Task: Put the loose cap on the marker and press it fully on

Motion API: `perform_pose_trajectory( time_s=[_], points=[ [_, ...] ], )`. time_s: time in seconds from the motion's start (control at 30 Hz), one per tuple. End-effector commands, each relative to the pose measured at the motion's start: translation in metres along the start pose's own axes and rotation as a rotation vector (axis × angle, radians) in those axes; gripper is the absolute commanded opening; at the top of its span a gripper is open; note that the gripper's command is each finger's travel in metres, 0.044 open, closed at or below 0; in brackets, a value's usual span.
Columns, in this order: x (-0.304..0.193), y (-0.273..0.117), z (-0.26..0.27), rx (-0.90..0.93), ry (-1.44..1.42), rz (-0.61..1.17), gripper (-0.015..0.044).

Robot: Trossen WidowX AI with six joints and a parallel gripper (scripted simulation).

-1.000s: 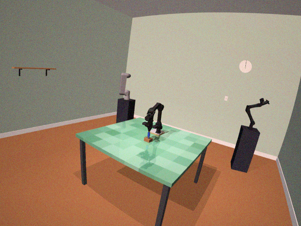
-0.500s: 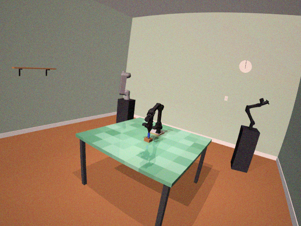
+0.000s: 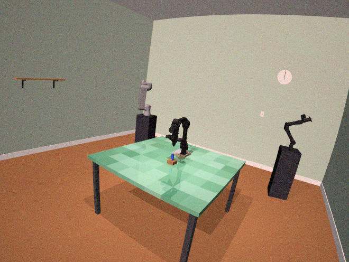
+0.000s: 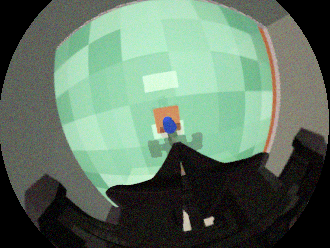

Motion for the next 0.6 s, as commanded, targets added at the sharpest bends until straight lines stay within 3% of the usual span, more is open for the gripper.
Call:
perform_pose_trajectory(
  time_s=[0.0, 0.57],
  points=[
    [-0.0012, -0.0089, -0.0004, -0.003, 0.0, 0.007, 0.0],
    [-0.0012, -0.0089, -0.0004, -0.003, 0.0, 0.007, 0.044]
  ],
)
Point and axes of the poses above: the point midway between the two fingers, 35 mm back from their tips, its own y axis out along the fingers, its own z axis across the jaws, x = y × z, the point moved 1 cm from there along -y, back along the fingers, and after that the axes turned 13 degrees about y, right-handed, at the moved point
